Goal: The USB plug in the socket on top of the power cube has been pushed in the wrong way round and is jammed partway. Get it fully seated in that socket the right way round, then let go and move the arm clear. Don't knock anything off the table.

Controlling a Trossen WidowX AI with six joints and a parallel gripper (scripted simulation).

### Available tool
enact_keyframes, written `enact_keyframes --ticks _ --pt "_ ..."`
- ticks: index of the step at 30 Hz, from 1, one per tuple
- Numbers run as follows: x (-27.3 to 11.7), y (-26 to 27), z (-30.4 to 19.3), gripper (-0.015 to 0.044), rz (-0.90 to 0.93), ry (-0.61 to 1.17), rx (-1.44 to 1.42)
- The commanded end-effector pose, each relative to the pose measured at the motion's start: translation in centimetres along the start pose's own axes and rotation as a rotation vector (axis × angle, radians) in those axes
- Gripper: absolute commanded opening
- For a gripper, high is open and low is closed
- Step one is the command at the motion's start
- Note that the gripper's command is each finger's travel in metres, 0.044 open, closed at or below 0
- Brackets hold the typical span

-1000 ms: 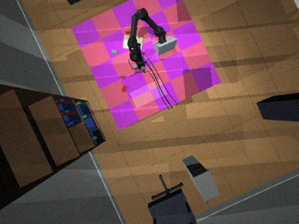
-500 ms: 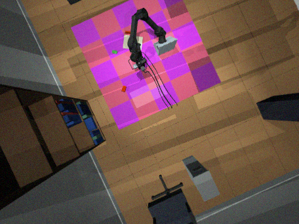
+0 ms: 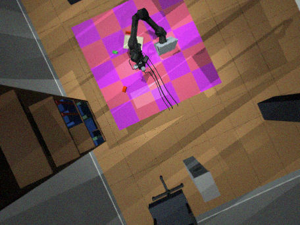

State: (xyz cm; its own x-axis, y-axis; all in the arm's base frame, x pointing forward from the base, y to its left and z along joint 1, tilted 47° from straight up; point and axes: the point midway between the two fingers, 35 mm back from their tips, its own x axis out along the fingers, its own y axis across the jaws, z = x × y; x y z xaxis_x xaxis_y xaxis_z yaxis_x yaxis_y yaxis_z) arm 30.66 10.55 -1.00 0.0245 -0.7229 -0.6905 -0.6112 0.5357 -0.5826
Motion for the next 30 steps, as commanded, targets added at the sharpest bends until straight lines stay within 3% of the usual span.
enact_keyframes --ticks 1,30 --pt "0.02 0.00 0.02 0.0000 0.000 -0.001 -0.127" --pt "0.03 0.00 0.02 0.0000 0.000 -0.001 -0.886"
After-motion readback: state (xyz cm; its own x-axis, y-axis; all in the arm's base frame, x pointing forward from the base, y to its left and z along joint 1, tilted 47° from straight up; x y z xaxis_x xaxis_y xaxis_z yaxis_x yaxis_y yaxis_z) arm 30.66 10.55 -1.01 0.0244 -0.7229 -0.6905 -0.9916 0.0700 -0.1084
